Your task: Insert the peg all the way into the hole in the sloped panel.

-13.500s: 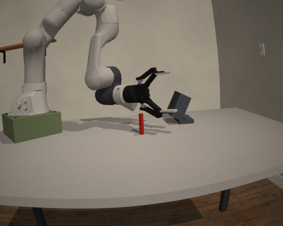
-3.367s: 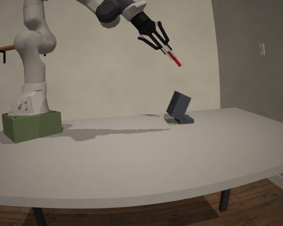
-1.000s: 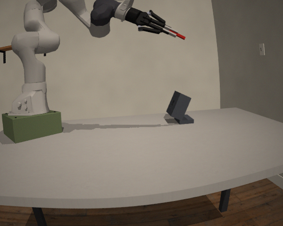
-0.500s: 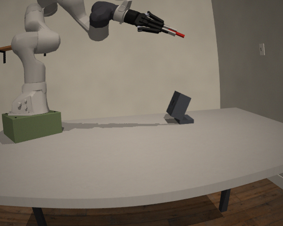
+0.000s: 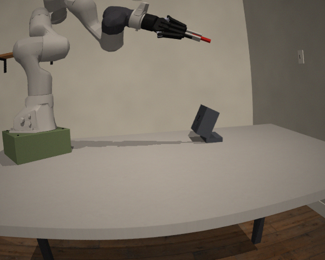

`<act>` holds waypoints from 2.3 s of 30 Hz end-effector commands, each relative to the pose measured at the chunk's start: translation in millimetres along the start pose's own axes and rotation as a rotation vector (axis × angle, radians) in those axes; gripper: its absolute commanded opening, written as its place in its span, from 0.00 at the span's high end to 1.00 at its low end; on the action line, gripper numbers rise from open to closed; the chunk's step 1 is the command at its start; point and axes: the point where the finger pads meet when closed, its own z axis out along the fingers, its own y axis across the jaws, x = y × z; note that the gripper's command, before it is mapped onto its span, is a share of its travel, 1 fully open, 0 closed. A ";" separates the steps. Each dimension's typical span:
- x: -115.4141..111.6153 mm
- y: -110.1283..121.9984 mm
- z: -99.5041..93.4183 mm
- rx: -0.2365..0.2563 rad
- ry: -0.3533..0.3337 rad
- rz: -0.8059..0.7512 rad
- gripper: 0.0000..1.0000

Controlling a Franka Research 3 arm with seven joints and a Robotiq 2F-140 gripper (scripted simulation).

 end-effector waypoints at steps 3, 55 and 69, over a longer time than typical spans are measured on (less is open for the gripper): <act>-8.0 -4.9 -3.3 0.038 0.002 -0.063 1.00; -64.0 32.7 -8.7 0.151 0.029 -0.466 1.00; -79.6 57.1 -8.1 0.165 0.023 -0.580 1.00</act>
